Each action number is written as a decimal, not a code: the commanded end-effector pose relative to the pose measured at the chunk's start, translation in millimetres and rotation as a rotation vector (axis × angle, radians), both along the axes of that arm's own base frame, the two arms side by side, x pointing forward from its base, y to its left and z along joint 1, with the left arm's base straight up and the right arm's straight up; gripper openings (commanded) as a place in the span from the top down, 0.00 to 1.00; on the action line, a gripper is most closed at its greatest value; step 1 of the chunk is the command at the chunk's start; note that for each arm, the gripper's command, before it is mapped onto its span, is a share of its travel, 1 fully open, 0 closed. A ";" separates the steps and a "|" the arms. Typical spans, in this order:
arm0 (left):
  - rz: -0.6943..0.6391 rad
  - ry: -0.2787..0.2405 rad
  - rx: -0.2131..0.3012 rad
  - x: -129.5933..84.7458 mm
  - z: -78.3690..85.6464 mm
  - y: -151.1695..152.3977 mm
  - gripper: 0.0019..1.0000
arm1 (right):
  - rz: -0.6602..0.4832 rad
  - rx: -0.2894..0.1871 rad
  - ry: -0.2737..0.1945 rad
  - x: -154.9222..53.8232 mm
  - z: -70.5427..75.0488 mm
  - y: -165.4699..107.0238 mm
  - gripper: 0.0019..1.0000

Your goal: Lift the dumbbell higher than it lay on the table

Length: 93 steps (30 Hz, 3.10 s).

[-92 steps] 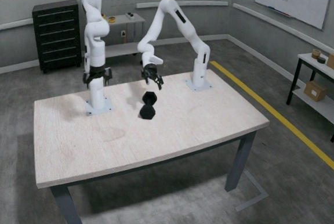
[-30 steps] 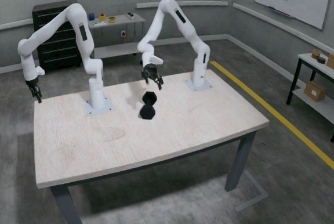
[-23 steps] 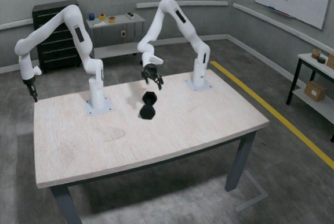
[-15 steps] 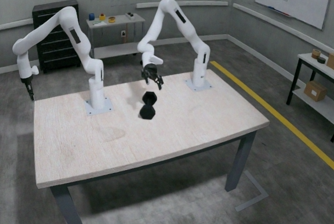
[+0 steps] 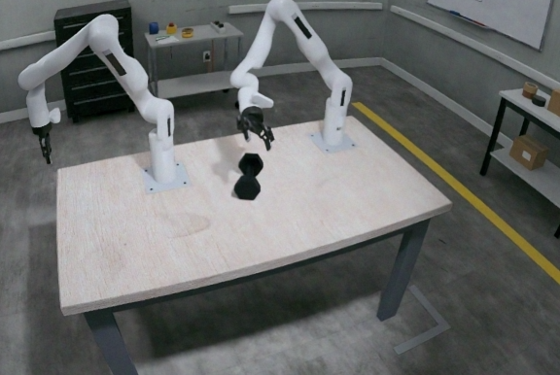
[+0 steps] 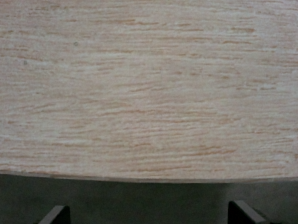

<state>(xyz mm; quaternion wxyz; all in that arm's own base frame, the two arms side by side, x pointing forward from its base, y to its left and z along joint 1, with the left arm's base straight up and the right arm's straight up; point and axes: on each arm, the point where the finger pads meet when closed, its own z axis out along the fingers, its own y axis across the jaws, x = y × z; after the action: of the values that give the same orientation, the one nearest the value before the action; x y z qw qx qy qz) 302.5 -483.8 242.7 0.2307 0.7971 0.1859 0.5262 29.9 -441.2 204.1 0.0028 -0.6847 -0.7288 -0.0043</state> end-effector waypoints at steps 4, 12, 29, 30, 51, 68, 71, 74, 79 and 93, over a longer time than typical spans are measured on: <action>0.000 -0.001 -0.002 0.1 0.8 -0.1 0.00 | -0.032 -0.008 0.002 -17.2 -2.5 -7.2 0.00; 0.000 -0.001 -0.002 0.1 0.8 -0.1 0.00 | -0.051 -0.010 0.002 -24.9 -4.0 -8.8 0.00; 0.018 0.004 -0.008 -0.8 0.2 0.4 0.00 | -0.052 -0.010 0.002 -25.3 -4.1 -8.9 0.00; 0.022 0.006 -0.009 -1.1 -0.2 0.4 0.00 | -0.052 -0.010 0.002 -25.3 -4.1 -8.9 0.00; 0.328 0.153 -0.200 -20.3 -19.5 4.1 0.00 | -0.052 -0.010 0.002 -25.3 -4.1 -8.9 0.00; 0.889 0.413 -0.552 -55.2 -50.2 6.5 0.00 | -0.052 -0.010 0.002 -25.3 -4.1 -8.9 0.00; 0.937 0.436 -0.582 -58.3 -52.7 6.5 0.00 | -0.052 -0.010 0.002 -25.3 -4.1 -8.9 0.00; 1.062 0.494 -0.662 -65.8 -58.4 6.8 0.00 | -0.052 -0.010 0.002 -25.3 -4.1 -8.9 0.00; 1.249 0.592 -0.791 -77.0 -67.5 4.5 0.00 | -0.052 -0.010 0.002 -25.3 -4.1 -8.9 0.00; 1.692 0.794 -1.064 -103.2 -92.6 7.9 0.00 | -0.052 -0.010 0.002 -25.3 -4.1 -8.9 0.00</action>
<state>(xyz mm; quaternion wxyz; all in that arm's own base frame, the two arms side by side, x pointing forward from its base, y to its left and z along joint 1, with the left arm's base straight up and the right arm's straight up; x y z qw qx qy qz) 194.7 -481.4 149.6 0.0390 0.3632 0.9254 0.1014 4.6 -446.3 199.1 0.0027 -0.7059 -0.7083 -0.0033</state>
